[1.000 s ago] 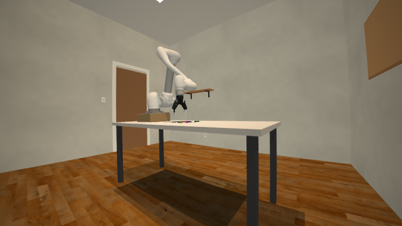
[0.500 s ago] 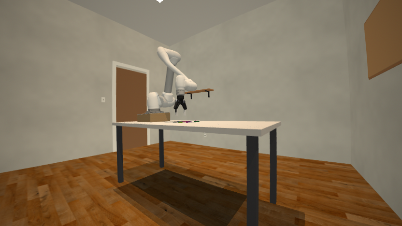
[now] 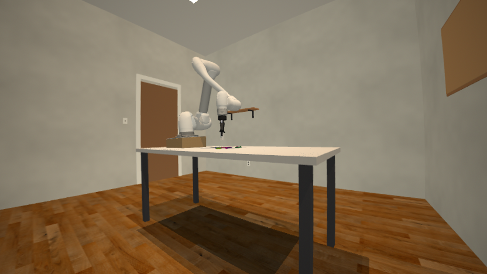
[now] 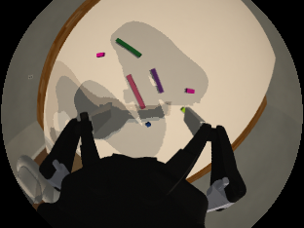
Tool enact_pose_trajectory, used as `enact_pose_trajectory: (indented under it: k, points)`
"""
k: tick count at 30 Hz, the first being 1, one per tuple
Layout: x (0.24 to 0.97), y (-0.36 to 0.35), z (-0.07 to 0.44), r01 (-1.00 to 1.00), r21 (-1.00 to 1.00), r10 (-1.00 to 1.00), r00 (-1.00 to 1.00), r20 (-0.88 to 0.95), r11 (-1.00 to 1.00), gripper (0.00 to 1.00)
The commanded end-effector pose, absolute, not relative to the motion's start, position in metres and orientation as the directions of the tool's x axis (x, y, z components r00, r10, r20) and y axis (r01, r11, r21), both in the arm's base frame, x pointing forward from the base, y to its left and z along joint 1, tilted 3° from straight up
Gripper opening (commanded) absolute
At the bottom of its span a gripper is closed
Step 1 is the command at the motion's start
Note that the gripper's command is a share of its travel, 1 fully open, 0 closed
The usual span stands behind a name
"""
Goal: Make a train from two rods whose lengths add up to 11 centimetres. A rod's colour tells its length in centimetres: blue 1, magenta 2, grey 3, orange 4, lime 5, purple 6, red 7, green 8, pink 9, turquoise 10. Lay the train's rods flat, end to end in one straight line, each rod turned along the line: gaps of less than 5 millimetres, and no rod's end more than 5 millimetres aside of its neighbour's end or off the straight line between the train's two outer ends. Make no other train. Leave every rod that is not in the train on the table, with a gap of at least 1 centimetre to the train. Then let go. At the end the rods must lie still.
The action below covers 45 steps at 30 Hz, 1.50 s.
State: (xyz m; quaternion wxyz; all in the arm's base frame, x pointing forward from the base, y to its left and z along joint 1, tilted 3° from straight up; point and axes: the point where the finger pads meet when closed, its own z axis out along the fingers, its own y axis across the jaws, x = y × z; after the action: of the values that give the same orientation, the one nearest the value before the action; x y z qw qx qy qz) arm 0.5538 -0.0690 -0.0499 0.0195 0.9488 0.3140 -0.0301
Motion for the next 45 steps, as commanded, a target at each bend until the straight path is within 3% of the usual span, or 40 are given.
enact_pose_trajectory:
  k: [1,12,15,16,23,32,33,45]
  points:
    - [0.561,-0.064,-0.05,0.721,-0.005,0.72,0.691,-0.061,-0.693,1.0]
    - [0.579,-0.05,-0.052,0.944,-0.03,0.943,0.328,-0.053,-0.329,1.0]
    - [0.58,-0.048,-0.052,0.956,-0.032,0.956,0.29,-0.052,-0.292,1.0]
    - [0.585,-0.044,-0.052,0.982,-0.037,0.982,0.183,-0.048,-0.185,1.0]
    - [0.595,-0.035,-0.053,0.996,-0.048,0.997,-0.071,-0.037,0.069,1.0]
    - [0.606,-0.025,-0.054,0.94,-0.057,0.941,-0.339,-0.023,0.337,1.0]
    - [0.61,-0.021,-0.054,0.899,-0.059,0.9,-0.436,-0.017,0.434,1.0]
    - [0.628,-0.003,-0.056,0.615,-0.06,0.617,-0.787,0.011,0.786,1.0]
